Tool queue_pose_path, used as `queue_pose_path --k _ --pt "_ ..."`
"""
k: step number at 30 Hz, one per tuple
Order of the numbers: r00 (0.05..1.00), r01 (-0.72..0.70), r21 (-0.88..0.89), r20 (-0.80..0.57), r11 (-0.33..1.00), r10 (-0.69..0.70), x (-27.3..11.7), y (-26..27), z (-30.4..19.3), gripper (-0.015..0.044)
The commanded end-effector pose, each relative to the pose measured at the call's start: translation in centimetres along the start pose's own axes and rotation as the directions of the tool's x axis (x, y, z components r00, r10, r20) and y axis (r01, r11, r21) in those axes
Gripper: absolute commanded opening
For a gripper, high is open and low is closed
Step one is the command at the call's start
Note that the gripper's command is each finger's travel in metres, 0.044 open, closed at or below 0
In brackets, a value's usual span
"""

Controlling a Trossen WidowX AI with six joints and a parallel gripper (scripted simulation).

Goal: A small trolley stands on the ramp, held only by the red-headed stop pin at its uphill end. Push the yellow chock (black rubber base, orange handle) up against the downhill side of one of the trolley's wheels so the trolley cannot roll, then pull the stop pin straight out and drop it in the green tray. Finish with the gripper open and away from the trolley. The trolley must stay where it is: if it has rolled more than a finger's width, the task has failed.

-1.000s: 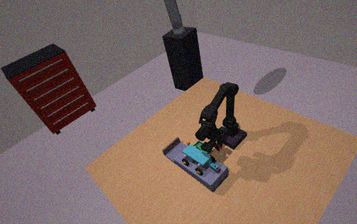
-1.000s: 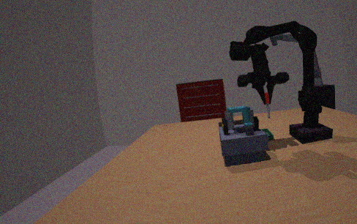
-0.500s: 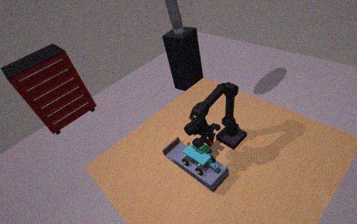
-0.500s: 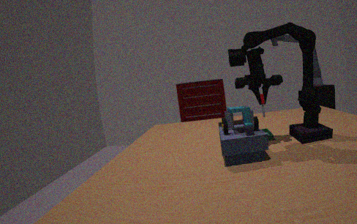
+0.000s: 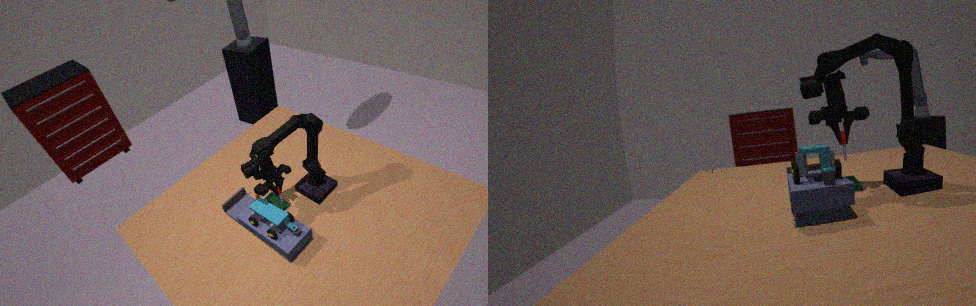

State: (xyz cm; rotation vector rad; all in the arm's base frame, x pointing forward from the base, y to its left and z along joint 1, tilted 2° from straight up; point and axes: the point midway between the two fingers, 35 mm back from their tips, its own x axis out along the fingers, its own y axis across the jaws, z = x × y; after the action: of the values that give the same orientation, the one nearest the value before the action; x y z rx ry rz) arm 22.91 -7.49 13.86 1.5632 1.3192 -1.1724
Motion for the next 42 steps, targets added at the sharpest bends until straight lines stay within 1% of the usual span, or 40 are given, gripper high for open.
queue_pose_path --k 1,12,18,24,30,36,42 --pt "1.000 0.001 -0.003 0.006 1.000 -0.001 -0.2 -0.1 1.5 0.0000" --pt "1.000 0.002 -0.003 0.009 1.000 -0.002 -0.6 -0.6 6.0 0.0000" --pt "1.000 0.001 0.017 0.013 1.000 -0.001 -0.7 -0.6 6.3 0.0000" --pt "0.999 -0.018 0.189 0.045 0.982 0.009 -0.7 -0.7 6.2 0.0000" --pt "0.997 -0.044 0.364 0.079 0.930 0.016 -0.6 -0.7 6.1 0.0000" --pt "0.993 -0.076 0.525 0.113 0.848 0.019 -0.6 -0.7 6.0 0.0000" --pt "0.989 -0.111 0.666 0.146 0.737 0.017 -0.6 -0.7 5.9 0.0000"
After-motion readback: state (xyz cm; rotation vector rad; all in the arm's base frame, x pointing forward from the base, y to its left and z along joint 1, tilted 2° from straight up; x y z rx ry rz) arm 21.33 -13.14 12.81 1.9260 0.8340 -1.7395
